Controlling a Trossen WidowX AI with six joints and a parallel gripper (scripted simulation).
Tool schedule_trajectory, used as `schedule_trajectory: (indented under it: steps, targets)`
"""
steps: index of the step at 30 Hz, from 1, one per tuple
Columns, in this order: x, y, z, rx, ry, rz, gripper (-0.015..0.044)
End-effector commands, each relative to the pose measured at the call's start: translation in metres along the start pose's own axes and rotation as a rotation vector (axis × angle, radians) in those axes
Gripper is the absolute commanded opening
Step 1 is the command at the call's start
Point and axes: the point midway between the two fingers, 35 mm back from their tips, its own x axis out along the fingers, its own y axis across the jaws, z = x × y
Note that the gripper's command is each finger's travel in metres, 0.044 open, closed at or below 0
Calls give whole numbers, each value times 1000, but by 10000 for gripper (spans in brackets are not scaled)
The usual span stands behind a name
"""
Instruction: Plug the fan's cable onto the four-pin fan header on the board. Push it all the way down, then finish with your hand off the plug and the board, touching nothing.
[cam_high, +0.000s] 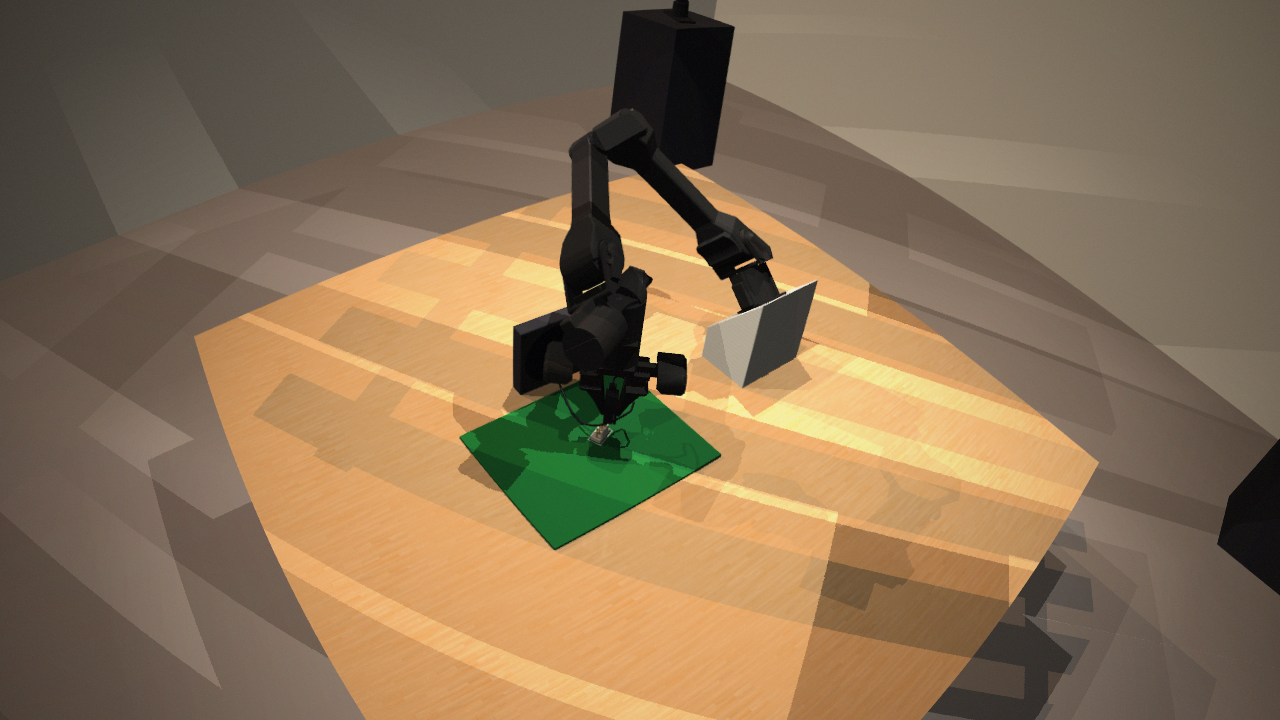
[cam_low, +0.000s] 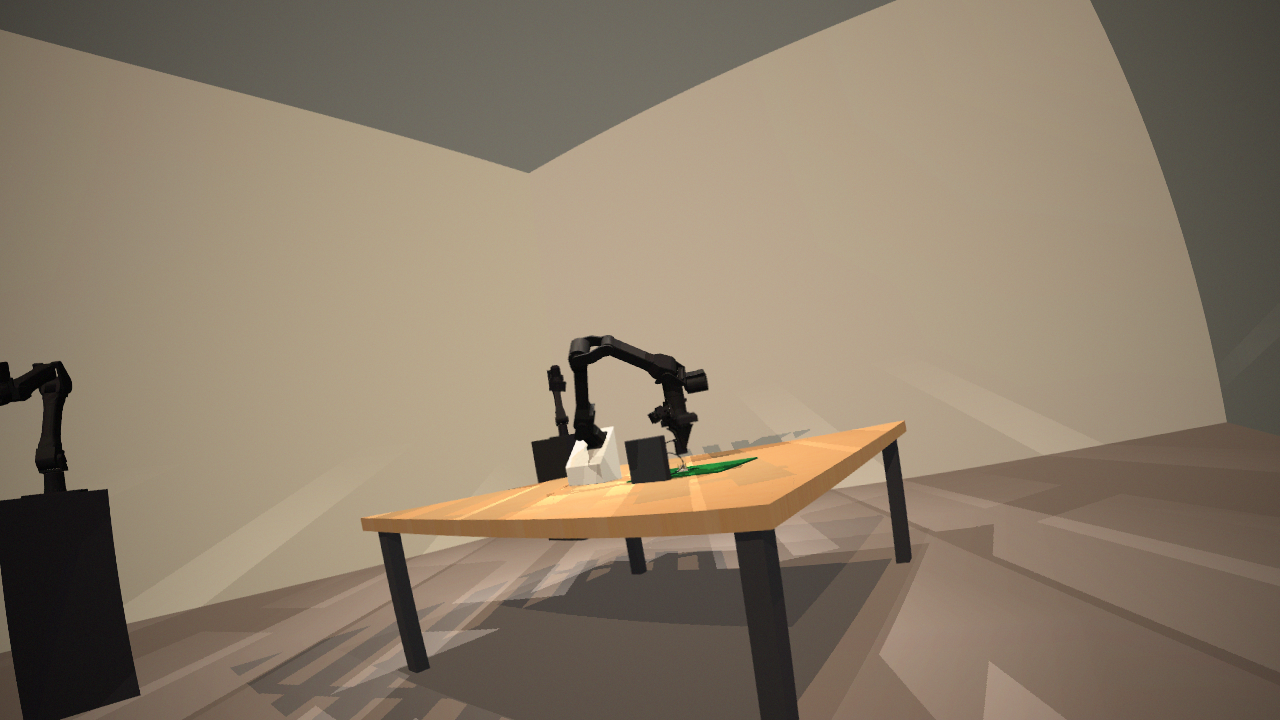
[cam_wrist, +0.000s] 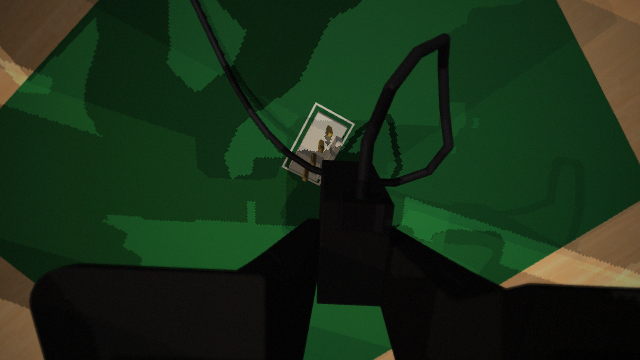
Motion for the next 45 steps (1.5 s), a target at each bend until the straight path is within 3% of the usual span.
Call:
schedule_trajectory:
  steps: [1,12,37,45]
  targets:
    - [1,3,5,119,-4,2,0]
    - [3,10,15,446,-6,5,0]
    - [0,14,10,450,-6,5,0]
    - [22,14,10,448,-6,6,0]
